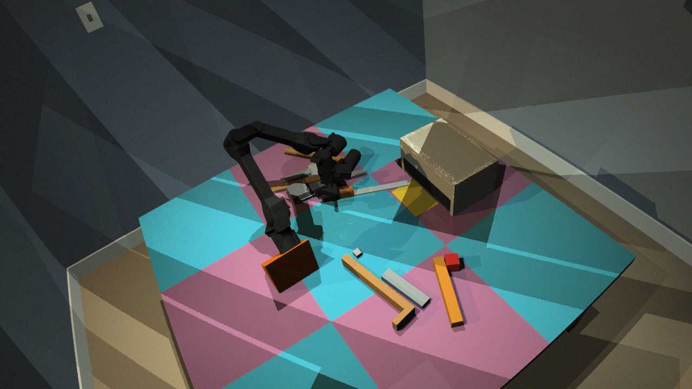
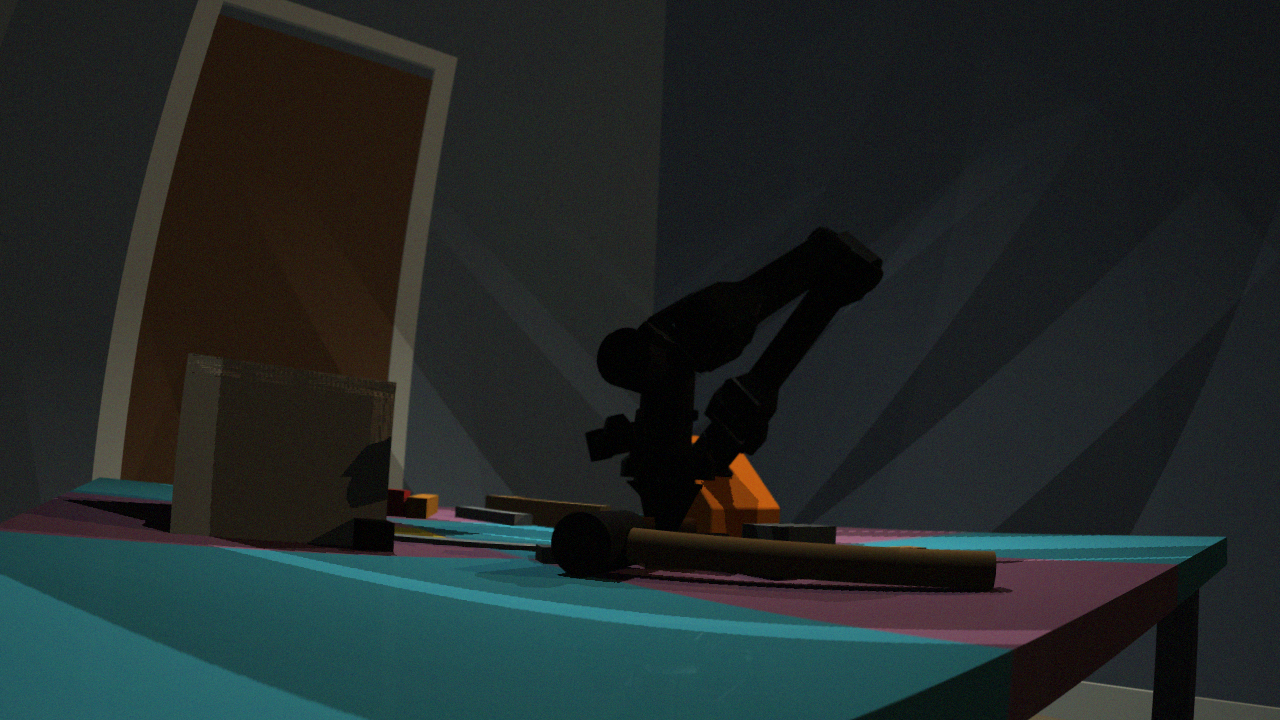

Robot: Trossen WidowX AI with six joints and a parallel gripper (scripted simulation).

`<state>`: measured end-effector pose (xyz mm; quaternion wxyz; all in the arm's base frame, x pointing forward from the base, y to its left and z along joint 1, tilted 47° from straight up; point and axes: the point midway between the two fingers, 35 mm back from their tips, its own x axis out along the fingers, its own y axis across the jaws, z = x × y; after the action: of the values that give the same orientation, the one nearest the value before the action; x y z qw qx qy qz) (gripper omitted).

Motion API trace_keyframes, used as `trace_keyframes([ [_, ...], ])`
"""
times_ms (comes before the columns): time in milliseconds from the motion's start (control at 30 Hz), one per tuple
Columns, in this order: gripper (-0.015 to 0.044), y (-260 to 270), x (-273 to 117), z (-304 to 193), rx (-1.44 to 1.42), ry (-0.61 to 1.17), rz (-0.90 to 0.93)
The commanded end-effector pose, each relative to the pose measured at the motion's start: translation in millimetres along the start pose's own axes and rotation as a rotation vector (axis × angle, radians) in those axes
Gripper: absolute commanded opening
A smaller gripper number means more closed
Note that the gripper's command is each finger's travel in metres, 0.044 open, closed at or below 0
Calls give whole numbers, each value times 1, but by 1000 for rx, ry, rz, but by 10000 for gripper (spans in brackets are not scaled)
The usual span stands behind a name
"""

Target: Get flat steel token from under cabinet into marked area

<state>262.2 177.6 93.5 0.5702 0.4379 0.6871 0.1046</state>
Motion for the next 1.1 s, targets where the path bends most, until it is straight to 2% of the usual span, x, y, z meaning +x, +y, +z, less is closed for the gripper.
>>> trace_keyframes([
  [0, 175, 0, 0, 0, 1, 0, 0],
  [300, 115, 0, 0, 0, 1, 0, 0],
  [433, 10, 0, 0, 0, 1, 0, 0],
  [467, 0, 0, 0, 0, 1, 0, 0],
  [1067, 0, 3, 0, 18, -25, 6, 5],
])
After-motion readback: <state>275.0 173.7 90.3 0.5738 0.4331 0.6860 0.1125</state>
